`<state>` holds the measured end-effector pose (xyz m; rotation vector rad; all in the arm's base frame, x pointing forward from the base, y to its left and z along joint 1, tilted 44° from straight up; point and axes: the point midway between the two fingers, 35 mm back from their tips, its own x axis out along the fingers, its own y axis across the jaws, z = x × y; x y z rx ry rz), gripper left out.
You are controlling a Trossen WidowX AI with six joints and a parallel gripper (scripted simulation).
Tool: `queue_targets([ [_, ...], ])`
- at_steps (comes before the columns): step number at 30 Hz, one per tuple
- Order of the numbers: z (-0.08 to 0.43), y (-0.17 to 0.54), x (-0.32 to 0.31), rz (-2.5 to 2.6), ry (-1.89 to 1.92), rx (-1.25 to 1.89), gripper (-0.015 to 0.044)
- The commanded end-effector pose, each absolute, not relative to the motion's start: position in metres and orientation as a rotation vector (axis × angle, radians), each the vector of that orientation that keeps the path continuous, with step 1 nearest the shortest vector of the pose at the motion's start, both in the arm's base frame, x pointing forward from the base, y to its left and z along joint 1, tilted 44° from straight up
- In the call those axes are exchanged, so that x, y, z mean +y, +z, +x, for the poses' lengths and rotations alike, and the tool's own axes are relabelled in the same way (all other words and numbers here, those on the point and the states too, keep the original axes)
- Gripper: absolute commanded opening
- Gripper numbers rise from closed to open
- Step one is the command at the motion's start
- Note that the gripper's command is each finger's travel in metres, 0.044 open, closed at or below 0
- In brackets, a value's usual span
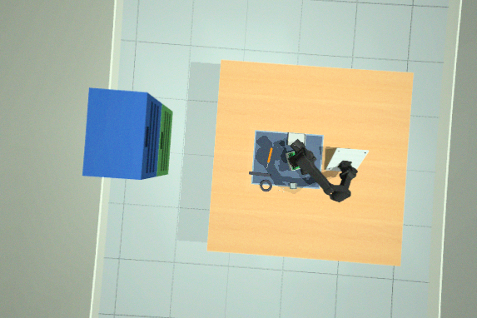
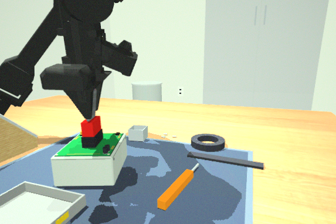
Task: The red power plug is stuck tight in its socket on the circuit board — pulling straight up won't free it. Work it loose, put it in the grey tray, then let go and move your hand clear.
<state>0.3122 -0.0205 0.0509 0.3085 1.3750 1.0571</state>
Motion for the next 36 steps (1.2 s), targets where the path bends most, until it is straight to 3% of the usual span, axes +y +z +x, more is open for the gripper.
queue_targets([
  [1,0.314,0.062,-0.037,0.305,0.997,1.356,0.0000],
  [11,0.306,0.077,-0.027,0.148,0.807,1.358,0.0000],
  [26,0.316,0.063,-0.043,0.338,1.036,1.354,0.0000],
  [36,0.308,0.078,-0.032,0.172,0.836,1.359,0.0000],
])
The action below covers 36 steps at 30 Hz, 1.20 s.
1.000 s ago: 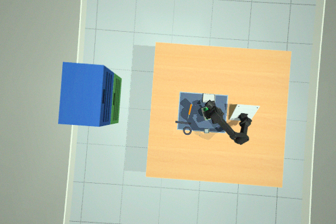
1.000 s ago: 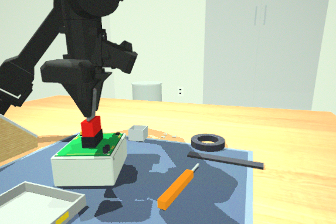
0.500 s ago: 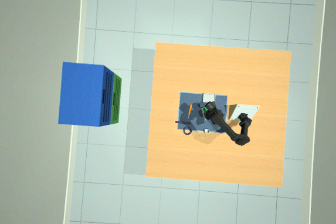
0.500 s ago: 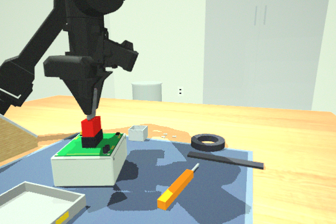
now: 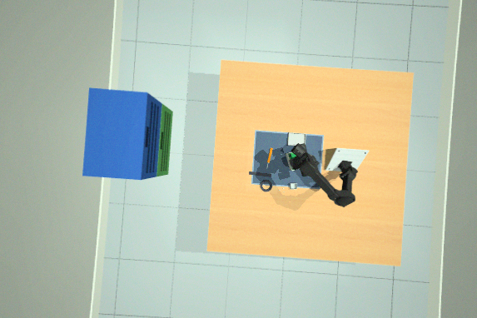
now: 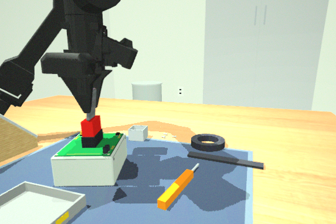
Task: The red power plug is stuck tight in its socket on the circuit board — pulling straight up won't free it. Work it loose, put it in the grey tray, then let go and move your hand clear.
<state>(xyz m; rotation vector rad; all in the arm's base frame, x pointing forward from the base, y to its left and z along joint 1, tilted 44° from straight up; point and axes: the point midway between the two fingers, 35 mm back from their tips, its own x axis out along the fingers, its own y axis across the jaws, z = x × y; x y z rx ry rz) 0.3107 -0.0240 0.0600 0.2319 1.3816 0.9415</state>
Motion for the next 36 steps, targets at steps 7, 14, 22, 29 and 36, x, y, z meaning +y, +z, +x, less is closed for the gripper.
queue_targets([
  [7,0.308,0.078,-0.033,0.179,0.845,1.359,0.0000],
  [14,0.315,0.069,-0.044,0.315,1.008,1.356,0.0000],
  [22,0.314,0.071,-0.043,0.292,0.980,1.357,0.0000],
  [29,0.308,0.083,-0.035,0.161,0.822,1.359,0.0000],
  [36,0.309,0.081,-0.038,0.194,0.863,1.359,0.0000],
])
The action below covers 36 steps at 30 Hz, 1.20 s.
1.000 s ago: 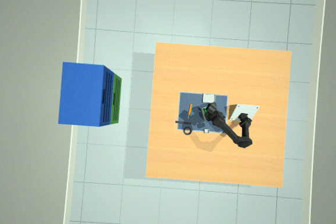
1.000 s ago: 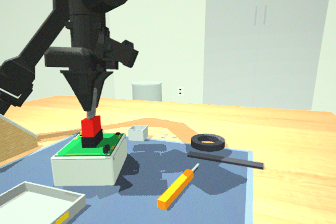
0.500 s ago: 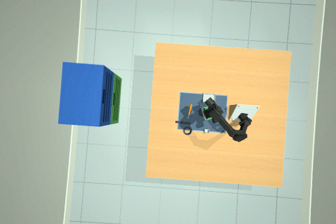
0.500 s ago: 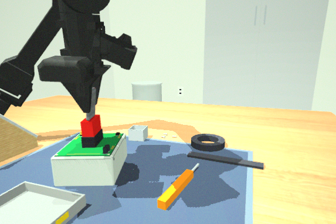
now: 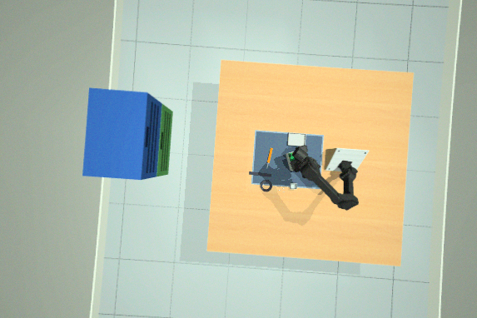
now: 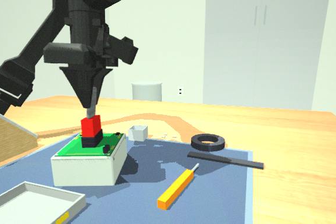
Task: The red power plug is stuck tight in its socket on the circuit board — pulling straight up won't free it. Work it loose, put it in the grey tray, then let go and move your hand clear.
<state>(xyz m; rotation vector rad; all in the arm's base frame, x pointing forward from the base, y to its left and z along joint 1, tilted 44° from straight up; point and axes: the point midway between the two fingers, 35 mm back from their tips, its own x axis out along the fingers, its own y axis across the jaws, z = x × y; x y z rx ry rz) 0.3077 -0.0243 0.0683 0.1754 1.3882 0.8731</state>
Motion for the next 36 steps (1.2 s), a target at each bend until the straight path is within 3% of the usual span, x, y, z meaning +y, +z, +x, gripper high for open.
queue_targets([
  [1,0.310,0.080,-0.040,0.214,0.887,1.359,0.0000],
  [23,0.310,0.061,-0.026,0.243,0.923,1.358,0.0000],
  [32,0.310,0.061,-0.026,0.243,0.923,1.358,0.0236],
  [36,0.310,0.061,-0.026,0.243,0.923,1.358,0.0253],
])
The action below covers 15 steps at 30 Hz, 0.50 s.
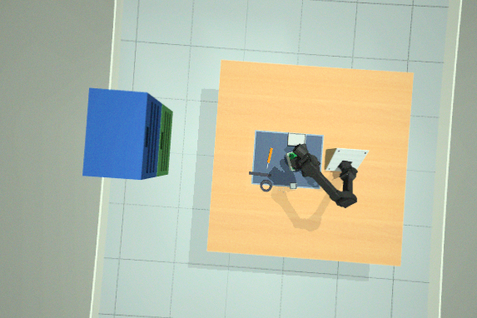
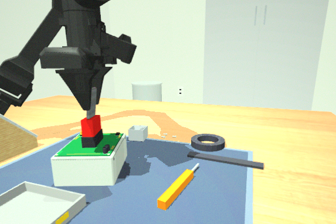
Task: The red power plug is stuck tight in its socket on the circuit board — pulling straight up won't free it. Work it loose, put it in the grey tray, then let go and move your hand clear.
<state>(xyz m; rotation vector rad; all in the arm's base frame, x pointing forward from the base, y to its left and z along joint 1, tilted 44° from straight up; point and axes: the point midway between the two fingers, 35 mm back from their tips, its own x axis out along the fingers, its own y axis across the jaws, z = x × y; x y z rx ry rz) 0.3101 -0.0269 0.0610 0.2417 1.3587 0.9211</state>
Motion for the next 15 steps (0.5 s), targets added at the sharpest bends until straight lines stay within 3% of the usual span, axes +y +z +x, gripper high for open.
queue_targets([
  [1,0.310,0.061,-0.026,0.243,0.923,1.358,0.0253],
  [15,0.309,0.049,-0.015,0.244,0.923,1.358,0.0253],
])
